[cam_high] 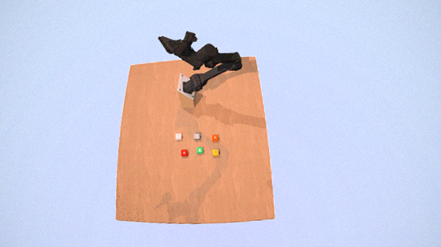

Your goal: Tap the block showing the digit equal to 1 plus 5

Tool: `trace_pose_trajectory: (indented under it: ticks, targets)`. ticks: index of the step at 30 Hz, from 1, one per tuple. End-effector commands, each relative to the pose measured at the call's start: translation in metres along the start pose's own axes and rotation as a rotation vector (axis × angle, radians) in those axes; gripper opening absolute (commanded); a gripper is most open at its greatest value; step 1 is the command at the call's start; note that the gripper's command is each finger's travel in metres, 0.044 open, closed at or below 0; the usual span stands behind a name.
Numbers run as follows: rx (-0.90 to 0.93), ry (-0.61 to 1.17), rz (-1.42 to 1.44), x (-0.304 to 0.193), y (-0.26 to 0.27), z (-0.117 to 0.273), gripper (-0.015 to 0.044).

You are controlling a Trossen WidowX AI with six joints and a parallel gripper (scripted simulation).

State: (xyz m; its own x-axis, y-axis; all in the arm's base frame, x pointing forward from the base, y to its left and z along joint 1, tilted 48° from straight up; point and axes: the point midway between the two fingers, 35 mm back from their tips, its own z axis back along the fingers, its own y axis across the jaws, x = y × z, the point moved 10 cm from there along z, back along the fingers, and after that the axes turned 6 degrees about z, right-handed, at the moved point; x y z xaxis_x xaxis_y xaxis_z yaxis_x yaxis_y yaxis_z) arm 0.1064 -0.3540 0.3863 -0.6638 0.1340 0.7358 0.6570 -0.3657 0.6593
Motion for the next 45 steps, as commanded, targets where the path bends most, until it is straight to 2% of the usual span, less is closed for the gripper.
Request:
trace_pose_trajectory:
  ticks: [1, 4, 6, 14, 21, 27, 33, 39, 45]
  targets:
    - [0.001, 0.013, 0.020, -0.002, 0.000, 0.000, 0.0400]
    - [0.019, 0.146, 0.206, -0.030, -0.006, 0.000, 0.0400]
    - [0.052, 0.297, 0.402, -0.064, -0.013, 0.000, 0.0400]
    - [0.187, 0.685, 0.855, -0.144, -0.042, 0.012, 0.0400]
    - [0.401, 1.085, 1.224, -0.211, -0.082, 0.039, 0.0400]
    - [0.655, 1.455, 1.450, -0.255, -0.123, 0.073, 0.0400]
    - [0.995, 1.867, 1.533, -0.285, -0.170, 0.116, 0.0400]
    - [1.379, 2.267, 1.370, -0.297, -0.217, 0.162, 0.0400]
    - [1.432, 2.318, 1.322, -0.298, -0.224, 0.169, 0.0400]
